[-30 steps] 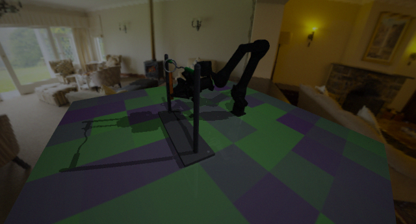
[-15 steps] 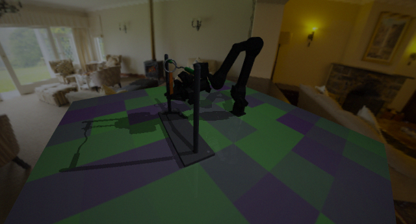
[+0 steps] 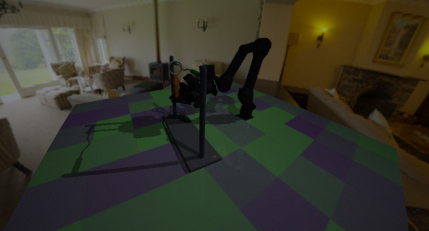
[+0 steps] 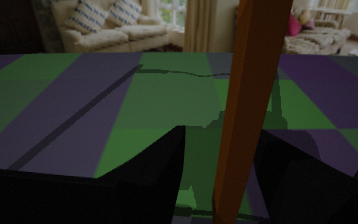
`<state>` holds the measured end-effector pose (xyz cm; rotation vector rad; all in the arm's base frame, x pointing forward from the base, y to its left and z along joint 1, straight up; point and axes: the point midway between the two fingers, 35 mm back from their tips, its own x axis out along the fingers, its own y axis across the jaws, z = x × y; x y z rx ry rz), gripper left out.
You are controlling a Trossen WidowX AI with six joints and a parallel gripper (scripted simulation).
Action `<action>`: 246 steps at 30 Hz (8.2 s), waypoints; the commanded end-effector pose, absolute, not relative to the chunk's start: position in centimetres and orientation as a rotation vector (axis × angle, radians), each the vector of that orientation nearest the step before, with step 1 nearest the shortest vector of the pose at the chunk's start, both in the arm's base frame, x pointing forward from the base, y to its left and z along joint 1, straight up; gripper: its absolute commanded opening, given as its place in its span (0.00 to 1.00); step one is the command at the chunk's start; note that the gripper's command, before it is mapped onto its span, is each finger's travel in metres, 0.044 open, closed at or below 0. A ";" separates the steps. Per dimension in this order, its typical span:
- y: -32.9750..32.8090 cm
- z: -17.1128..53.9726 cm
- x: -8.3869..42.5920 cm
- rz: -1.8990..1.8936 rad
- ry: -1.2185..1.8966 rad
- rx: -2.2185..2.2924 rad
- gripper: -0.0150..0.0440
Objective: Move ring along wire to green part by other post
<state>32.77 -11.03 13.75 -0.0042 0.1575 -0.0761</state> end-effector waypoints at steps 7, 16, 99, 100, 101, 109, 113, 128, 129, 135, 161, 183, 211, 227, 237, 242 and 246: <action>-11.0 13.8 32.8 -0.076 0.158 -0.004 0.24; -11.0 13.8 32.8 -0.076 0.158 -0.004 0.00; -7.6 15.6 32.0 -0.047 0.256 -0.099 0.00; -7.6 15.7 32.0 -0.046 0.257 -0.105 0.00; -7.7 15.7 32.1 -0.045 0.257 -0.116 0.00; -7.7 15.7 32.1 -0.037 0.261 -0.184 0.00; -7.7 15.6 32.1 -0.033 0.263 -0.211 0.00; -6.2 15.2 32.1 -0.024 0.263 -0.200 0.00; -6.0 15.1 32.1 -0.024 0.262 -0.193 0.00; -4.8 14.9 32.2 -0.023 0.259 -0.138 0.00; 1.8 15.0 32.8 -0.021 0.231 0.199 0.00; 4.0 15.6 33.1 0.001 0.228 0.190 0.00; 4.8 15.6 33.2 0.025 0.240 0.016 0.00; 6.2 15.6 33.3 0.030 0.241 0.003 0.00; 7.2 15.6 33.4 0.031 0.241 0.005 0.00; 7.7 15.6 33.4 0.032 0.241 0.007 0.00; 7.8 15.5 33.4 0.032 0.240 0.008 0.00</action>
